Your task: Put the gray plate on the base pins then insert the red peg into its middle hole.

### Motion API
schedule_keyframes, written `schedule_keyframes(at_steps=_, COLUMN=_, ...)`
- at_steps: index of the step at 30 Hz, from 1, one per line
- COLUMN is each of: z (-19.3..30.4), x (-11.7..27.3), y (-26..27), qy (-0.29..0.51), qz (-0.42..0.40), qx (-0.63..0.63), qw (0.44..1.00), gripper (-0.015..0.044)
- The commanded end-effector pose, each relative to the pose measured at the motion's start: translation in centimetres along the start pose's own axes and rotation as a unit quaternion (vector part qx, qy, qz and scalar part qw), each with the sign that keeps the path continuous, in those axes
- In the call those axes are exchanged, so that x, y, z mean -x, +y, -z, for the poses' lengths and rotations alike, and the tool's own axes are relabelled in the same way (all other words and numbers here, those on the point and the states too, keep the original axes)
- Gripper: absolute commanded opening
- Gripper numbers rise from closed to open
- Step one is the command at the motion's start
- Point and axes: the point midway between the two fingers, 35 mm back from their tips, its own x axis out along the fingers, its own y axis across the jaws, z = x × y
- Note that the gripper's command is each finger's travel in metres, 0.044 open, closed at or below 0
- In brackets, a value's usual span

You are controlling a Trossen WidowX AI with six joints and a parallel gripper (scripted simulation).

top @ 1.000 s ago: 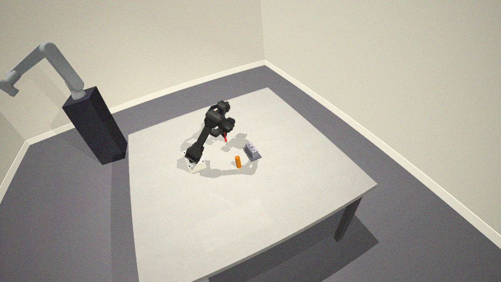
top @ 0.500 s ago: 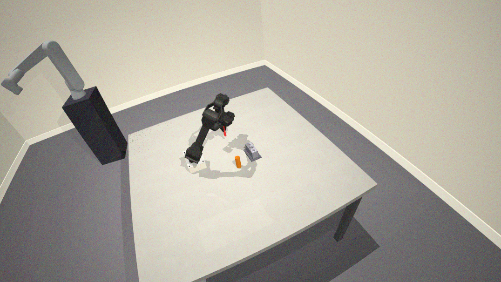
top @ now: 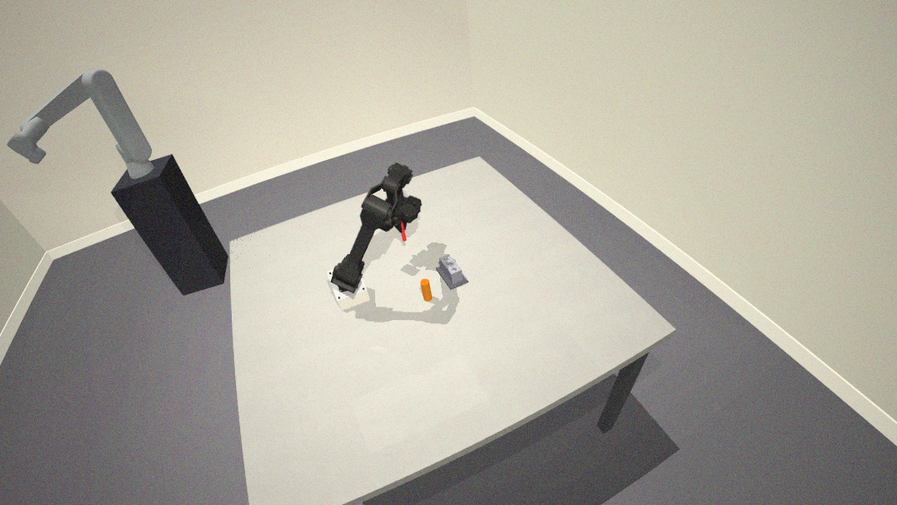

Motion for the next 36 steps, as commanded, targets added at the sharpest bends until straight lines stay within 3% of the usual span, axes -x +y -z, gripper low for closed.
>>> schedule_keyframes(at_steps=1, z=-1.1, x=0.2, y=0.4, qy=0.001, qz=-0.004, qx=0.003, qw=1.000, gripper=0.0000)
schedule_keyframes(at_steps=36, z=-10.1, x=0.4, y=2.1, qy=0.011, qz=-0.012, qx=-0.006, qw=1.000, gripper=0.0000)
